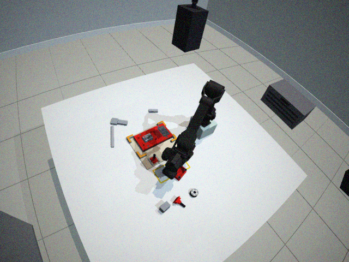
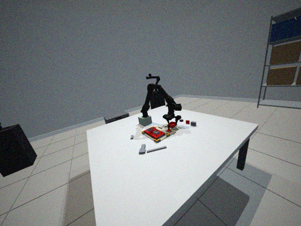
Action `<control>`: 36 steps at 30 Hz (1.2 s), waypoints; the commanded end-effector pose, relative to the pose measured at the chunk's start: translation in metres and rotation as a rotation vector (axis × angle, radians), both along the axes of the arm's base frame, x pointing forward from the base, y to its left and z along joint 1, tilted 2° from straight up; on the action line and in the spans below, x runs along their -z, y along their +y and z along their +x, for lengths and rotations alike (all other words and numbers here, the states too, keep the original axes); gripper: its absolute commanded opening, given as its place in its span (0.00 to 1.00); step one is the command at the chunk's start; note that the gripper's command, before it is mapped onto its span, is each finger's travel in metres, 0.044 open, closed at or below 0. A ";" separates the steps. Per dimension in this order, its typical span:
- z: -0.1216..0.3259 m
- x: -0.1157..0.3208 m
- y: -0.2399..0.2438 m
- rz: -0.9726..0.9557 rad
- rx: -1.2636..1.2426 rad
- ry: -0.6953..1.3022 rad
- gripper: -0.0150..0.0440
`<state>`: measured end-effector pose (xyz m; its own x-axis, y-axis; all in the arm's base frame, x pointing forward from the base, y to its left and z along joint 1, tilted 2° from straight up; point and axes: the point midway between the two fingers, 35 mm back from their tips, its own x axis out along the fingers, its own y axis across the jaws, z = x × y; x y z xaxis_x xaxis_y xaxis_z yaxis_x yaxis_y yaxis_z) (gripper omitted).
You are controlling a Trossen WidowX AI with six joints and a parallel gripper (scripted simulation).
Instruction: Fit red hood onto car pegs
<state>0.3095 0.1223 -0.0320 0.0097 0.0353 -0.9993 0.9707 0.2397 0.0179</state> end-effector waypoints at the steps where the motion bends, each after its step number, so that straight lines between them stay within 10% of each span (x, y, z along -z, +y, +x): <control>1: 0.000 0.000 0.000 0.000 0.000 0.000 0.81; 9: 0.000 0.000 0.000 0.000 0.000 0.000 0.72; 20: 0.000 -0.013 0.000 0.000 0.000 0.001 0.25; 36: 0.000 -0.062 -0.002 0.000 0.000 0.001 0.25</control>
<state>0.3068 0.1200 0.0159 0.0000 0.0315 -0.9995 0.9717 0.2361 0.0074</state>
